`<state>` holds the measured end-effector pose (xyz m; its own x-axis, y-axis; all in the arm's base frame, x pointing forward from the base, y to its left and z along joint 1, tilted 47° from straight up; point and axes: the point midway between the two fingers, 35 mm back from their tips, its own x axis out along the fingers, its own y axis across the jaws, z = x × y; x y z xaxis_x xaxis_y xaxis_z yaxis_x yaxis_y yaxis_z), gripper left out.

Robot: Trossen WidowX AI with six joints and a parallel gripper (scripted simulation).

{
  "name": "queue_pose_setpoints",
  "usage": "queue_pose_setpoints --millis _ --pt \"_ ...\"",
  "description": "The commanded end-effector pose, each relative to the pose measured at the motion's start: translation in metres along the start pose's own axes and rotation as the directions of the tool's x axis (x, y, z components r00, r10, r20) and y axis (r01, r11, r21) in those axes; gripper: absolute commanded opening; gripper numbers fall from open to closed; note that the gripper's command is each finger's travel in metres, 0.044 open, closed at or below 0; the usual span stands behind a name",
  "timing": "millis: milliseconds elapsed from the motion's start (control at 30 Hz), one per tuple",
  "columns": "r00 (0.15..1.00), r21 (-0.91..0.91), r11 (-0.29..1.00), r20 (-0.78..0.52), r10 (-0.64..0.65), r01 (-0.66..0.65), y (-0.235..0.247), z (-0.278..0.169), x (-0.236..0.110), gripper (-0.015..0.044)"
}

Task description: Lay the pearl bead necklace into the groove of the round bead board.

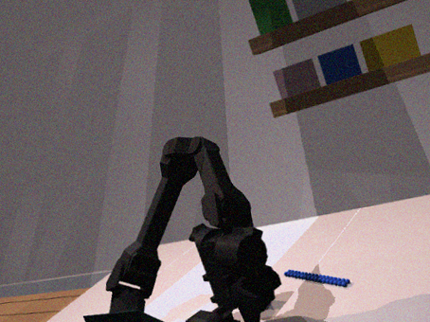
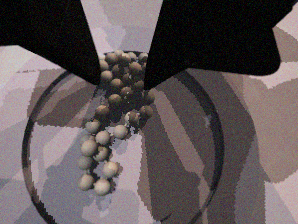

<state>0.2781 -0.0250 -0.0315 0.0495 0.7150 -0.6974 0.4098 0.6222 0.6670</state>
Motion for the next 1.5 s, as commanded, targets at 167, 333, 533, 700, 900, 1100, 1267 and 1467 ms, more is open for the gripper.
queue_pose_setpoints --millis 167,333,533,700,900,1100,1267,1467 --pt "1.0 0.004 1.0 0.003 0.005 -0.005 0.0 0.0 -0.013 0.0" --pt "1.0 0.004 1.0 0.003 0.005 -0.005 -0.003 0.003 -0.014 0.0" --pt "1.0 0.004 1.0 0.004 0.004 -0.004 -0.019 0.013 -0.014 0.0" --pt "1.0 0.004 1.0 0.004 0.004 -0.004 -0.025 0.017 -0.014 0.0" --pt "1.0 0.003 1.0 0.004 0.004 -0.004 -0.025 0.017 -0.01 0.0" --pt "1.0 0.003 1.0 0.004 0.005 -0.005 -0.025 0.017 -0.002 0.0" --pt "1.0 -0.005 1.0 0.004 0.002 -0.002 -0.025 0.017 -0.005 0.0105" --pt "1.0 -0.005 1.0 0.004 0.002 -0.002 -0.025 0.017 -0.005 0.0263"
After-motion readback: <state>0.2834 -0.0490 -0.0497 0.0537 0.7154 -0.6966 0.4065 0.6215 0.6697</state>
